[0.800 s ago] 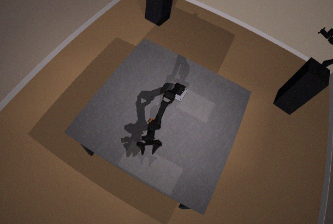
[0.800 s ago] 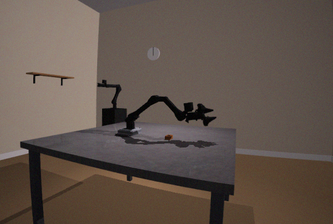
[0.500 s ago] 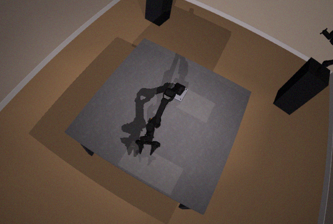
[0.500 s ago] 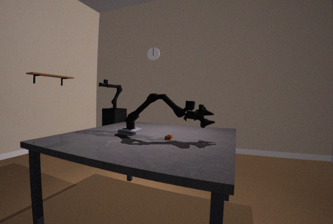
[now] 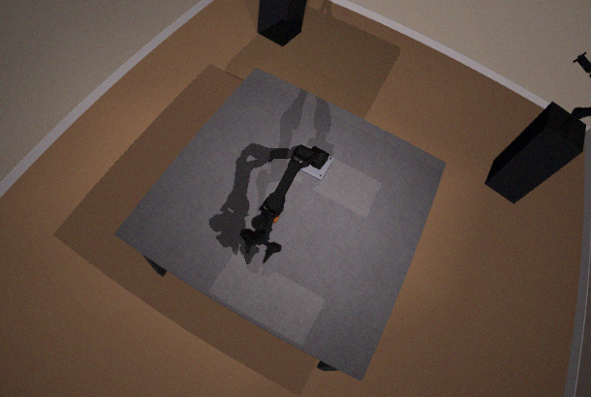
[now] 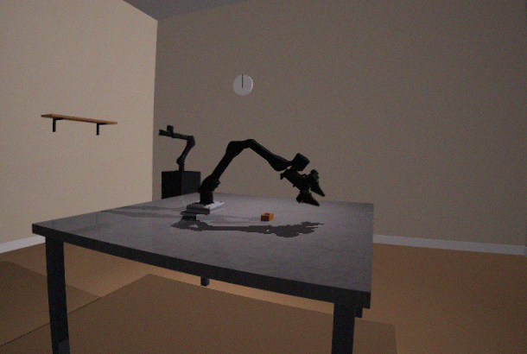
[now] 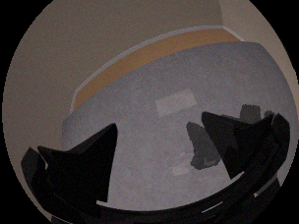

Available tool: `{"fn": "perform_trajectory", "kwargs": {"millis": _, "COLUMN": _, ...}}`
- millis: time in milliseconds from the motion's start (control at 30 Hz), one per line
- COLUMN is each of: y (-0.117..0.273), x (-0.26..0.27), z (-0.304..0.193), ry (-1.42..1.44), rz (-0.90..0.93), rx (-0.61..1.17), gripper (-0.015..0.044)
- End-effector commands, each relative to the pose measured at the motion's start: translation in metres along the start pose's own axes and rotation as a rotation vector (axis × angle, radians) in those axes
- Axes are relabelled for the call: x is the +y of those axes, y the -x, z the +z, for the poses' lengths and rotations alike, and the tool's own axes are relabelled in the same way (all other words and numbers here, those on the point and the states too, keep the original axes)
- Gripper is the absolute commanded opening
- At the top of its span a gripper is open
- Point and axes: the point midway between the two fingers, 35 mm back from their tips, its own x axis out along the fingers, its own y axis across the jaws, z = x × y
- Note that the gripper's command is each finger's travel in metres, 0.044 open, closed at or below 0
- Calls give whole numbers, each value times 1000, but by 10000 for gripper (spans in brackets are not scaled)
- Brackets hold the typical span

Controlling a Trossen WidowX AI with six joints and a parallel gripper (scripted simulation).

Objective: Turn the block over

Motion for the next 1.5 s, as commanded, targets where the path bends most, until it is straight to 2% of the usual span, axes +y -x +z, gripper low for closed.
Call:
{"fn": "perform_trajectory", "kwargs": {"millis": 0, "y": 49, "x": -35, "z": -54, "ry": 87, "rz": -170, "rx": 318, "gripper": 440}}
{"fn": "perform_trajectory", "kwargs": {"millis": 533, "y": 175, "x": -62, "z": -127, "ry": 234, "rz": -298, "rx": 848, "gripper": 440}}
{"fn": "perform_trajectory", "kwargs": {"millis": 867, "y": 176, "x": -61, "z": -128, "ry": 235, "rz": -298, "rx": 853, "gripper": 440}}
{"fn": "perform_trajectory", "kwargs": {"millis": 1000, "y": 156, "x": -72, "z": -150, "ry": 236, "rz": -298, "rx": 853, "gripper": 440}}
{"fn": "perform_trajectory", "kwargs": {"millis": 1467, "y": 144, "x": -78, "z": -163, "ry": 236, "rz": -298, "rx": 853, "gripper": 440}}
